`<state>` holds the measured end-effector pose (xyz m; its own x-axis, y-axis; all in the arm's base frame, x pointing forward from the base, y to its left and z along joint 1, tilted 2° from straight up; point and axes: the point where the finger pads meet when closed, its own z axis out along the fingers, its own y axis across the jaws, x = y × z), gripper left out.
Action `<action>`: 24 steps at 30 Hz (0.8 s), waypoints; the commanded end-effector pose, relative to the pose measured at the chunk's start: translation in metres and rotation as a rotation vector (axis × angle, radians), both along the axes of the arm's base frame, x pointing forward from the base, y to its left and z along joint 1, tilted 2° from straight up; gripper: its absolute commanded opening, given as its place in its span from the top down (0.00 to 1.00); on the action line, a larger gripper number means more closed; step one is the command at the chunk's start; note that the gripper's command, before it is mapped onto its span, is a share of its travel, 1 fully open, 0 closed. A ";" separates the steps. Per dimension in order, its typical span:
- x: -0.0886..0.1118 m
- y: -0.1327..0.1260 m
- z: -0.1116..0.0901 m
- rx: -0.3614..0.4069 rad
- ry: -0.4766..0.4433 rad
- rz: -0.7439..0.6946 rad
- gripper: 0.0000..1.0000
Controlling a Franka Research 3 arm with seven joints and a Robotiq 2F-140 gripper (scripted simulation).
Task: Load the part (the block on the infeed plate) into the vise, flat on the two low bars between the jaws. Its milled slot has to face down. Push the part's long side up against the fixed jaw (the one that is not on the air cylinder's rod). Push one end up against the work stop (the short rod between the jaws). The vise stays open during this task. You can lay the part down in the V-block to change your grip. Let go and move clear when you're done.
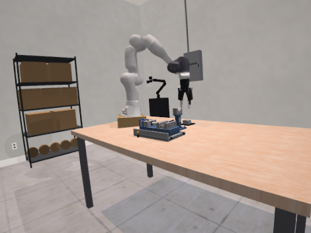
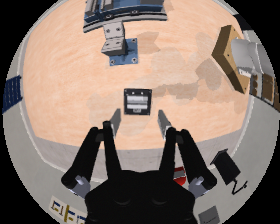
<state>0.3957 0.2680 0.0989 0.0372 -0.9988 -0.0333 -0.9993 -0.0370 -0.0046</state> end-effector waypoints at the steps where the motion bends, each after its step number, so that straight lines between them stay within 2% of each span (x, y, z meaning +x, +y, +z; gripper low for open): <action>1: 0.004 0.004 -0.008 0.005 -0.015 -0.003 0.49; 24: 0.005 0.006 -0.054 0.005 -0.015 -0.003 0.49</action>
<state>0.3963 0.2712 0.0475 0.0423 -0.9985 -0.0335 -0.9991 -0.0422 -0.0061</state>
